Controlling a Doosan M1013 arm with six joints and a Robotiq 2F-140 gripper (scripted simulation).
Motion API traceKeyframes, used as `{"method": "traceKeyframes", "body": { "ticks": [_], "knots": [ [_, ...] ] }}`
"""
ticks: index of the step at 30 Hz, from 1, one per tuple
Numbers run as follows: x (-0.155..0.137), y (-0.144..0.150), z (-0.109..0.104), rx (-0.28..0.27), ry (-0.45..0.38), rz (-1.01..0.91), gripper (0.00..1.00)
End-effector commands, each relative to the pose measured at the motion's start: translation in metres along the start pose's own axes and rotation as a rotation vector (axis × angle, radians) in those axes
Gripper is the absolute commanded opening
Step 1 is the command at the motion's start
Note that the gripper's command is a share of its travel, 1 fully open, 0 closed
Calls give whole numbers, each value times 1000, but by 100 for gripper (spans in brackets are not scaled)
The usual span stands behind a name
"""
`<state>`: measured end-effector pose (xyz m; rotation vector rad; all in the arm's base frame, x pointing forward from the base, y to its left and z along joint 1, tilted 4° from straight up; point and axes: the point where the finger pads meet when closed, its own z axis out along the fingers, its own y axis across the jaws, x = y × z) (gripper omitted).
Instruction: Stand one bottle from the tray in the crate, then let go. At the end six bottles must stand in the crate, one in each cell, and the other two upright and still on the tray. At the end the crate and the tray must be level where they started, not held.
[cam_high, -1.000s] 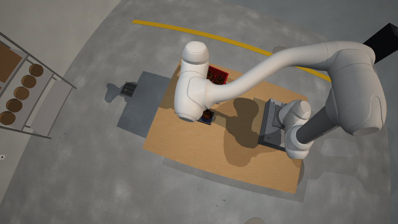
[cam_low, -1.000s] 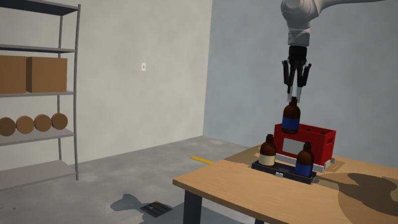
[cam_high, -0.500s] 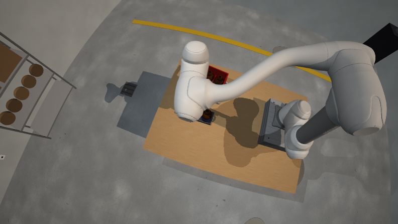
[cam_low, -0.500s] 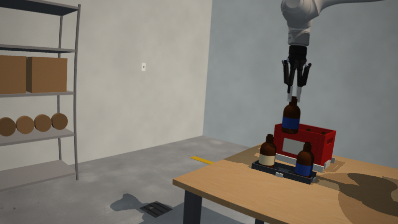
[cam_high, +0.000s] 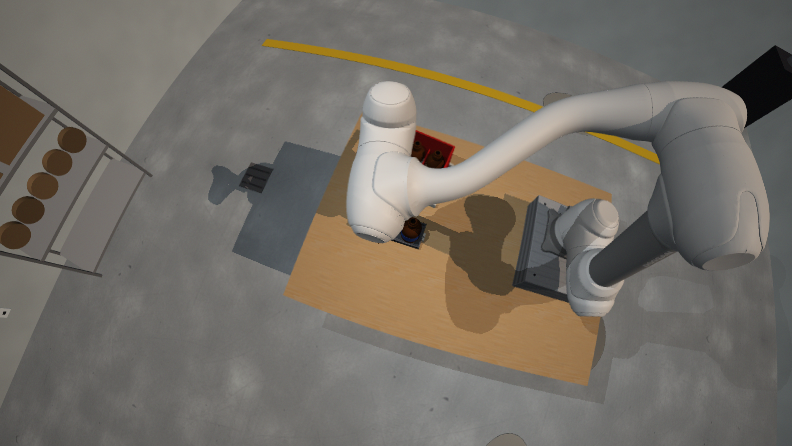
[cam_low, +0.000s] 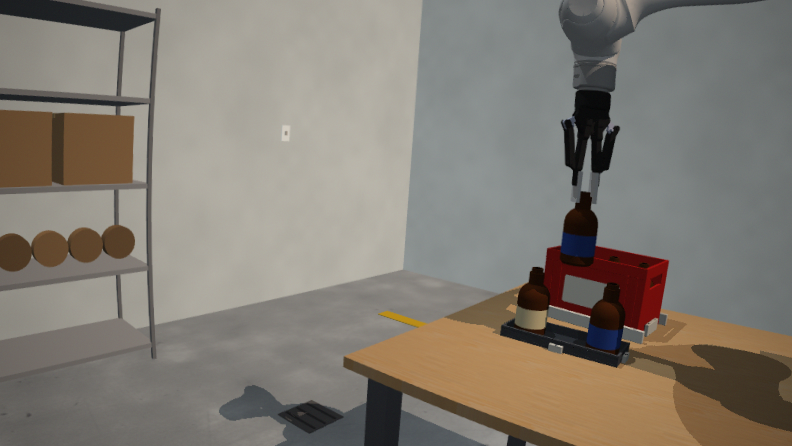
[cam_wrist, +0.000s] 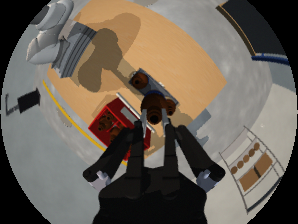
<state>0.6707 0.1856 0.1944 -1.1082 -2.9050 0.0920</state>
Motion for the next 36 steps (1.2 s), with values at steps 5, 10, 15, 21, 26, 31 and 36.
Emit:
{"method": "traceKeyframes", "body": {
  "ticks": [5,10,15,21,26,31,36],
  "knots": [
    [0,0,0,0,0,0,0],
    [0,0,0,0,0,0,0],
    [0,0,0,0,0,0,0],
    [0,0,0,0,0,0,0],
    [-1,0,0,0,0,0,0],
    [-1,-1,0,0,0,0,0],
    [-3,-1,0,0,0,0,0]
  ]
}}
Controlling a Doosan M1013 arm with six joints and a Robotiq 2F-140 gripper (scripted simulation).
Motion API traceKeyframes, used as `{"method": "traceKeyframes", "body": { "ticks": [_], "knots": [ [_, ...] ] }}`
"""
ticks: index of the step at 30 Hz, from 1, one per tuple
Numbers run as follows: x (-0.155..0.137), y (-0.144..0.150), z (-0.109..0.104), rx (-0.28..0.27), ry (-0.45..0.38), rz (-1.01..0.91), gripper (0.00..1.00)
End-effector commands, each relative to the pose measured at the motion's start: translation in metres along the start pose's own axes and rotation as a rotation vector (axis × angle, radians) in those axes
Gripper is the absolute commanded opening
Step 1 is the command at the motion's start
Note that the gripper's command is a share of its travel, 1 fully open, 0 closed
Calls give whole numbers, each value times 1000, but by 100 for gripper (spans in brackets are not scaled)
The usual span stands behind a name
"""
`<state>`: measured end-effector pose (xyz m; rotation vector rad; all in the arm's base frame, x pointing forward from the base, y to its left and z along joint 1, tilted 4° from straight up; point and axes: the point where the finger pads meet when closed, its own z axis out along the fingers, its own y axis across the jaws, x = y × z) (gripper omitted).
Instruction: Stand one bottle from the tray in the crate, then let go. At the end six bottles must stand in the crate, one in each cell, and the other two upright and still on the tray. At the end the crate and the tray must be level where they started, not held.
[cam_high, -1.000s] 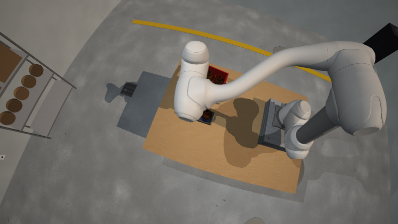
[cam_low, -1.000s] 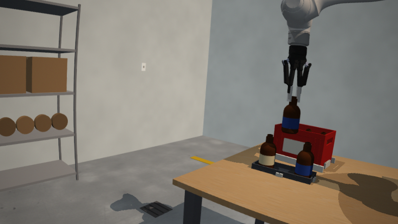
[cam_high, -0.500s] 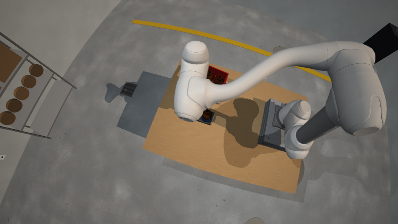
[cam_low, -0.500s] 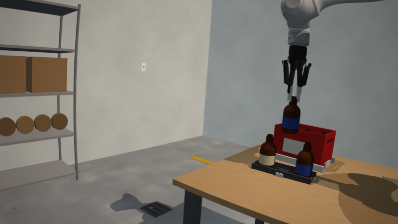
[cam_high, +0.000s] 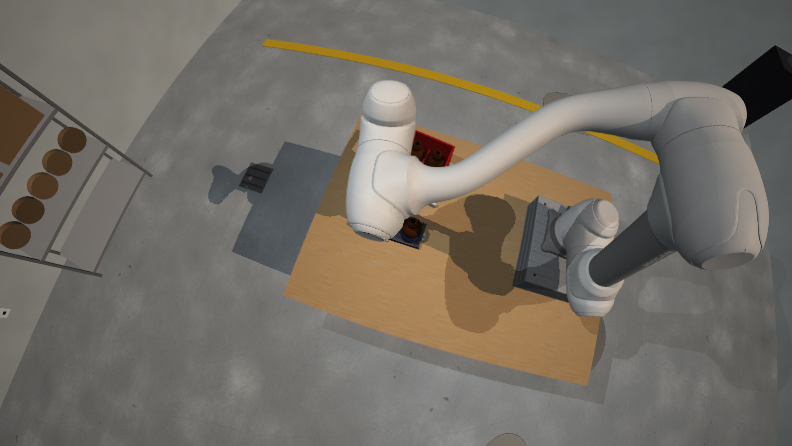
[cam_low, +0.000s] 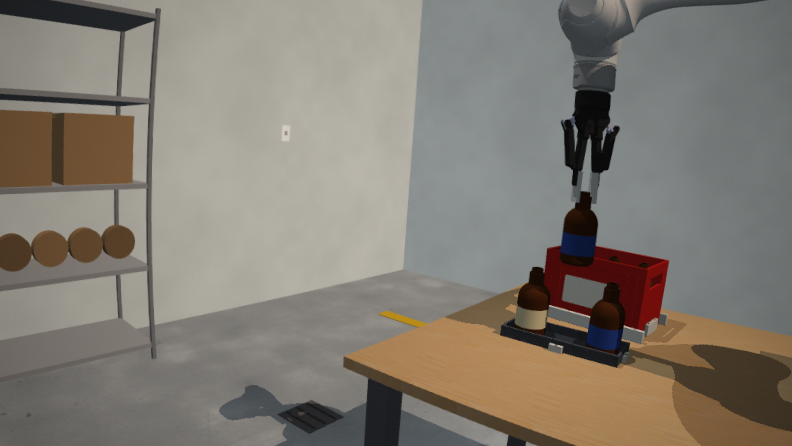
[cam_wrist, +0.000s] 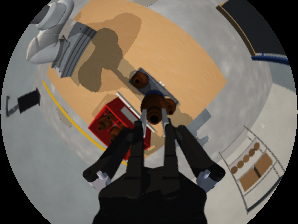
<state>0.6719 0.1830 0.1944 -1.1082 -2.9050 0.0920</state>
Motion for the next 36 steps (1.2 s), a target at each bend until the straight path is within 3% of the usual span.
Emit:
{"method": "traceKeyframes", "body": {
  "ticks": [1,36],
  "knots": [
    [-1,0,0,0,0,0,0],
    [-31,-14,0,0,0,0,0]
  ]
}}
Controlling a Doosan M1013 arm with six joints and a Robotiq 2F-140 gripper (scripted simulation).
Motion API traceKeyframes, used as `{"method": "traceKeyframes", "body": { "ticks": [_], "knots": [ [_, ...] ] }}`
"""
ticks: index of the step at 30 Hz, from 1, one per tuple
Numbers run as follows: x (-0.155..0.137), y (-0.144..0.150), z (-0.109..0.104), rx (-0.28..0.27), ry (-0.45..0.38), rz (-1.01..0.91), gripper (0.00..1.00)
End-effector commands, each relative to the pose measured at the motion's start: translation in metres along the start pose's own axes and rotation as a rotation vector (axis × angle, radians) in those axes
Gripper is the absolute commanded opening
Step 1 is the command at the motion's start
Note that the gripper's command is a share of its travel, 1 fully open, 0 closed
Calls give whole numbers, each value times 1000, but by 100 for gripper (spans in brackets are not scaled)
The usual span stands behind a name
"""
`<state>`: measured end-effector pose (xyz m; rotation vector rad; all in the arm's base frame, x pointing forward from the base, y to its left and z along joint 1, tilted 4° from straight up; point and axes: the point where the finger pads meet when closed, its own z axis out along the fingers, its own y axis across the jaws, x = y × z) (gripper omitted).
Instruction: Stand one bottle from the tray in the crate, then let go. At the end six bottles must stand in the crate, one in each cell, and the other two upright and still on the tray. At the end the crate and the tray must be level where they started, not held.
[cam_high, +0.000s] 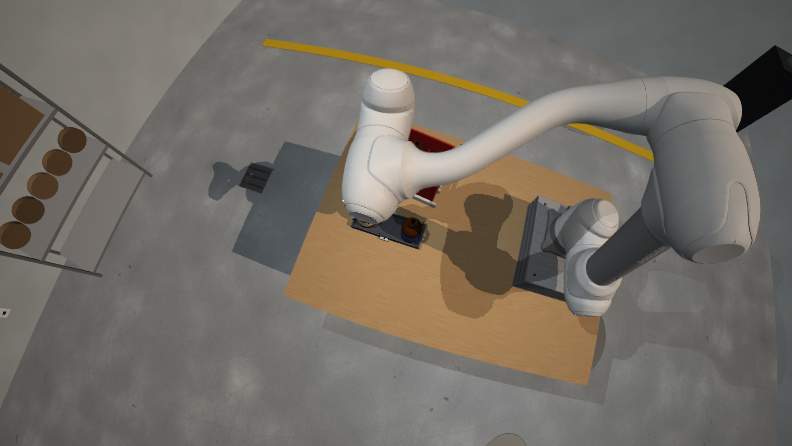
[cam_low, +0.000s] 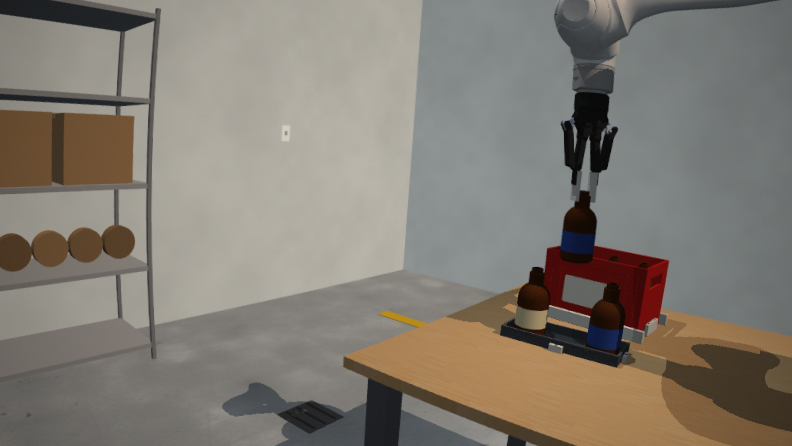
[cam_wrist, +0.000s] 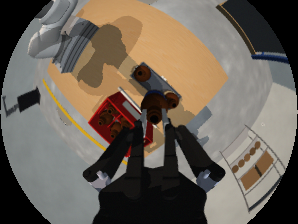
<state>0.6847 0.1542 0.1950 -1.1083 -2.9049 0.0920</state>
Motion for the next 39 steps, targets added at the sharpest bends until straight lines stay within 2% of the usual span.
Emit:
{"method": "traceKeyframes", "body": {
  "ticks": [1,39],
  "knots": [
    [-3,-2,0,0,0,0,0],
    [-68,-31,0,0,0,0,0]
  ]
}}
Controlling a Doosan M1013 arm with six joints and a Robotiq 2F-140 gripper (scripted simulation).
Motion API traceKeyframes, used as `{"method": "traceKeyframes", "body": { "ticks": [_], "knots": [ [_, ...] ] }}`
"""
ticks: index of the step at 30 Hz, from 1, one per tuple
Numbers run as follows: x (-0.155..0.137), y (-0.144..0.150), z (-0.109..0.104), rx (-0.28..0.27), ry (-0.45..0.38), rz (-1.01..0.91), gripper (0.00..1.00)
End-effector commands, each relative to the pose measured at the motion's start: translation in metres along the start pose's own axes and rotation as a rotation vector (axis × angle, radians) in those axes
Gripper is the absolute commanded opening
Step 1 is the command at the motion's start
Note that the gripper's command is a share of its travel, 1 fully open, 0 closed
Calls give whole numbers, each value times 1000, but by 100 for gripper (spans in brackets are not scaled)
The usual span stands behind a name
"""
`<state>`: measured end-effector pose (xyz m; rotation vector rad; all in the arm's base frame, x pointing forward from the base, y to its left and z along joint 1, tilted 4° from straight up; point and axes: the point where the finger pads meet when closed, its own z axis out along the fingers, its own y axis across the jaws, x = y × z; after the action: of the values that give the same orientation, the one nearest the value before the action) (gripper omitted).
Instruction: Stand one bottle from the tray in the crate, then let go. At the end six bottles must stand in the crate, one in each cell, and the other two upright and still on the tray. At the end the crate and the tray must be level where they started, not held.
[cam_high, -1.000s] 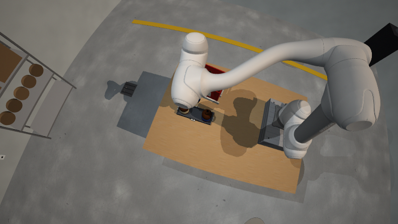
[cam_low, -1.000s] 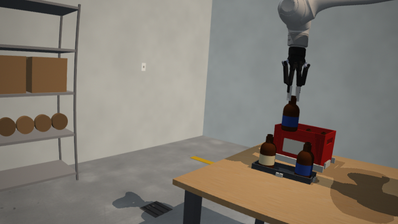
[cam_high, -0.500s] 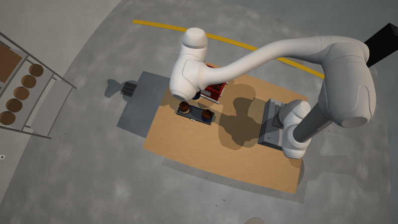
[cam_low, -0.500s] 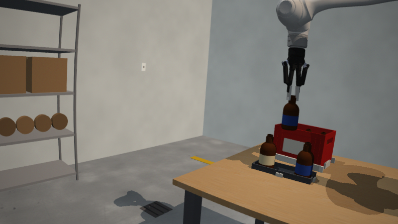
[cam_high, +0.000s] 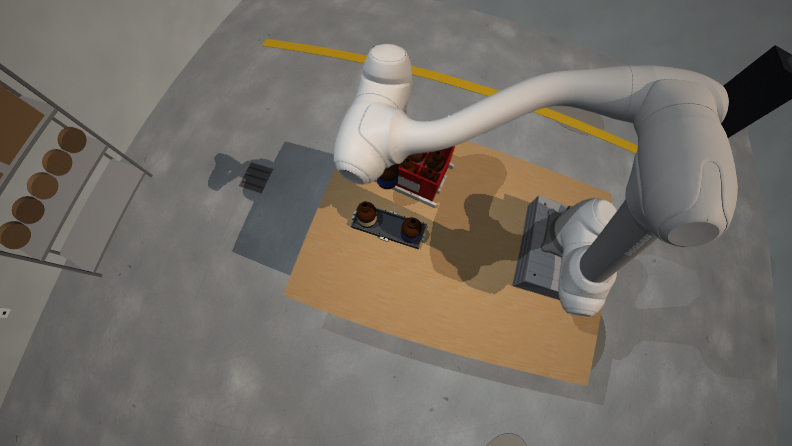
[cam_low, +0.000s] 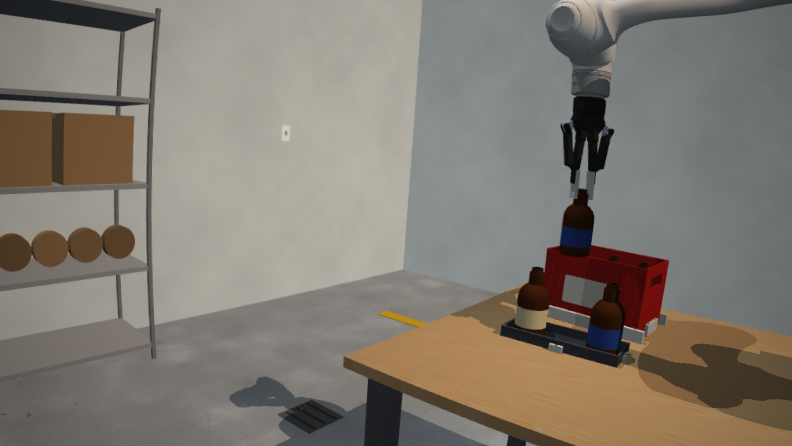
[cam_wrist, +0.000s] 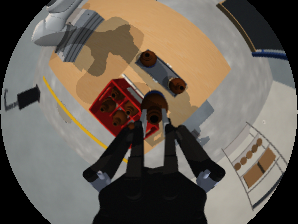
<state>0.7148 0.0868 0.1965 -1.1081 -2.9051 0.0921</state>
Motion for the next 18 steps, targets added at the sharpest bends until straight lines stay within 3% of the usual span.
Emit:
{"method": "traceKeyframes", "body": {
  "ticks": [1,18],
  "knots": [
    [-1,-1,0,0,0,0,0],
    [-35,-16,0,0,0,0,0]
  ]
}}
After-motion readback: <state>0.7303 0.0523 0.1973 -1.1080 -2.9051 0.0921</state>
